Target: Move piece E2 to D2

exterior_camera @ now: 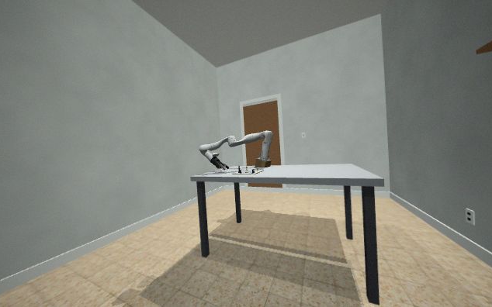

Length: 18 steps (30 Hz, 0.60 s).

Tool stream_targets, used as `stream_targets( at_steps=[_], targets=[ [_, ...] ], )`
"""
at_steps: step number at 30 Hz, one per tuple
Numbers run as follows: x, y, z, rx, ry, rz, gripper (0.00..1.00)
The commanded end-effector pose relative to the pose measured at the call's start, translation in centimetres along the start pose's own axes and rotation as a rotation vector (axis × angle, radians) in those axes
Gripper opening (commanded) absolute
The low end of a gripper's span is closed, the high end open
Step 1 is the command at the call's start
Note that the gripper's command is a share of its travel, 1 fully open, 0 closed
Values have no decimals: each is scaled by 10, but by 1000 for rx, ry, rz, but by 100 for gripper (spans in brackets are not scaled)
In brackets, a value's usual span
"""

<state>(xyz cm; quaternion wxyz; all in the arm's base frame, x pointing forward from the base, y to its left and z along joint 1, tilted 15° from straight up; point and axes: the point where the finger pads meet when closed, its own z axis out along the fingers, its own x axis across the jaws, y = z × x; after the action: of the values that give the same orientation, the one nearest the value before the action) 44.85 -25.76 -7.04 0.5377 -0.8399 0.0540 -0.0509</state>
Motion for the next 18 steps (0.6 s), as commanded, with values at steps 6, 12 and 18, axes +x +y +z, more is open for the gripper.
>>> stream_targets(
  at_steps=[6,12,18],
  targets=[
    [1,-1,-1,-1,1,-2,100],
    [1,-1,-1,-1,1,-2,100],
    [1,-3,-3,-1,1,-2,100]
  ],
)
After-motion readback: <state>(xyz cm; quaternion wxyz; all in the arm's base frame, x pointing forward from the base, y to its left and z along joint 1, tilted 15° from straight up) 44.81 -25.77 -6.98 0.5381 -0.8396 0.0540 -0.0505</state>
